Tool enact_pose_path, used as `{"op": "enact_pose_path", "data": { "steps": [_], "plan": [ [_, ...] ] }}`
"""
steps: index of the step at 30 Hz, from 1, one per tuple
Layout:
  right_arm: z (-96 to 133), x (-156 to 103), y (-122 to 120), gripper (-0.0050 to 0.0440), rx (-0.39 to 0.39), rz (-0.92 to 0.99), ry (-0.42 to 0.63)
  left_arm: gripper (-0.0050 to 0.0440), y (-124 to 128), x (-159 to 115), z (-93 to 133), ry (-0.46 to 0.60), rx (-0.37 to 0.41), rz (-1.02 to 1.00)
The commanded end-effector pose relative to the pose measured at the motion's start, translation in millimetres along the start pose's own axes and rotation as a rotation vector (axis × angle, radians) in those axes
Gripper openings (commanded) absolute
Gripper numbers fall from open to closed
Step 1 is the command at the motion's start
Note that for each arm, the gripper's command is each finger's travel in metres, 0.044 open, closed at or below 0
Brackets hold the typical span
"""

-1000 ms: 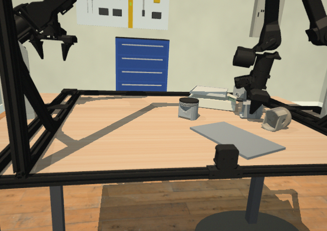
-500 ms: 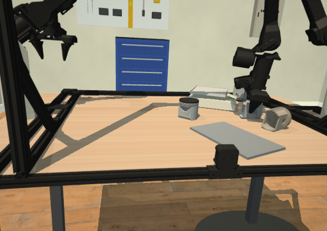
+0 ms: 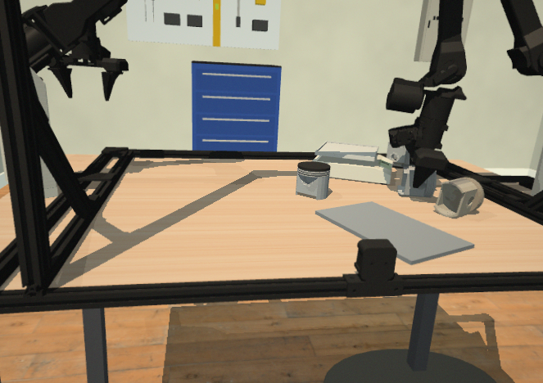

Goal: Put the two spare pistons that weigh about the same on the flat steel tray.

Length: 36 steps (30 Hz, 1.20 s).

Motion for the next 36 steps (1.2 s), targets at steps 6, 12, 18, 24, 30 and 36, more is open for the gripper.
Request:
{"op": "enact_pose_path", "data": {
  "steps": [6, 12, 18, 24, 30, 36],
  "plan": [
    [11, 0, -1, 0.0158, 0.003, 0.006, 0.008, 0.0440, 0, 0, 0, -0.001, -0.003, -0.001],
    [17, 1, -2, 0.0158, 0.003, 0.006, 0.008, 0.0440, 0, 0, 0, -0.001, -0.003, -0.001],
    [27, 2, -3, 0.0158, 0.003, 0.006, 0.008, 0.0440, 0, 0, 0, -0.001, -0.003, -0.001],
    [37, 4, -4, 0.0158, 0.003, 0.006, 0.008, 0.0440, 0, 0, 0, -0.001, -0.003, -0.001],
    [44, 4, -5, 0.0158, 0.003, 0.006, 0.008, 0.0440, 0, 0, 0, -0.001, -0.003, -0.001],
    [54, 6, -6, 0.0158, 0.003, 0.006, 0.008, 0.0440, 0, 0, 0, -0.001, -0.003, -0.001]
  ]
}}
Point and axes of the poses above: on each arm, the point midway between the two fingers, 35 mm back from their tips, its own z axis back along the fingers, its own y axis across the jaws, x = y × z, the point moved 5 cm from there along z, back along the fingers, and after that the axes turned 13 degrees about -z, right-handed, at the moved point
